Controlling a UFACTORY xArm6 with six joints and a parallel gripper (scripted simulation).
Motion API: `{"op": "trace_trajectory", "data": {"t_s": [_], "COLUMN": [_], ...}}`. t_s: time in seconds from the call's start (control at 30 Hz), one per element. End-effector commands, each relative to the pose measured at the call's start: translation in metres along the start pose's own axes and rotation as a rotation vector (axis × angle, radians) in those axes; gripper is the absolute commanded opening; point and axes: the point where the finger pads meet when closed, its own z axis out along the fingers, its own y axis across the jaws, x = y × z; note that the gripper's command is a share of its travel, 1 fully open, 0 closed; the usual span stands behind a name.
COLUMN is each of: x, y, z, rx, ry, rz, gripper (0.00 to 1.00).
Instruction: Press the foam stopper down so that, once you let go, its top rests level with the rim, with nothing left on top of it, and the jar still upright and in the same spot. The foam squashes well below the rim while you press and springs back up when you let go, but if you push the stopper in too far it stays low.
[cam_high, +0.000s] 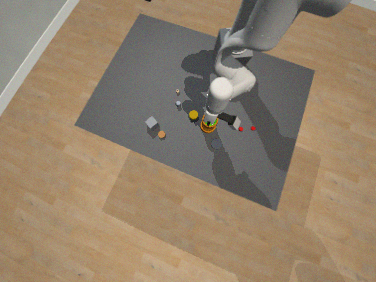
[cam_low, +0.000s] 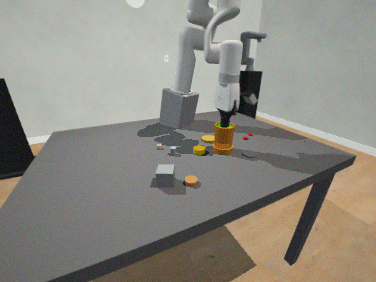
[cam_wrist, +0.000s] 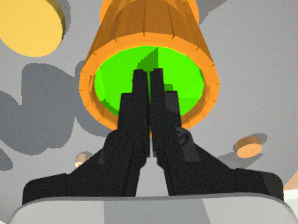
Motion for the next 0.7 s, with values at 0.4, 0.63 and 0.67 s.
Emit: {"op": "trace_trajectory", "data": {"t_s": [0.4, 0.63, 0.67], "x": [0.0001, 0.0001, 0.0001], "y": [0.0011, 0.0010, 0.0010], "z": [0.0048, 0.0057, 0.0058], "rx": [-0.003, -0.003, -0.003], "ry": [0.001, 0.001, 0.001], "rz": [0.000, 0.000, 0.000], "gripper": [0.00, 0.00, 0.00]}}
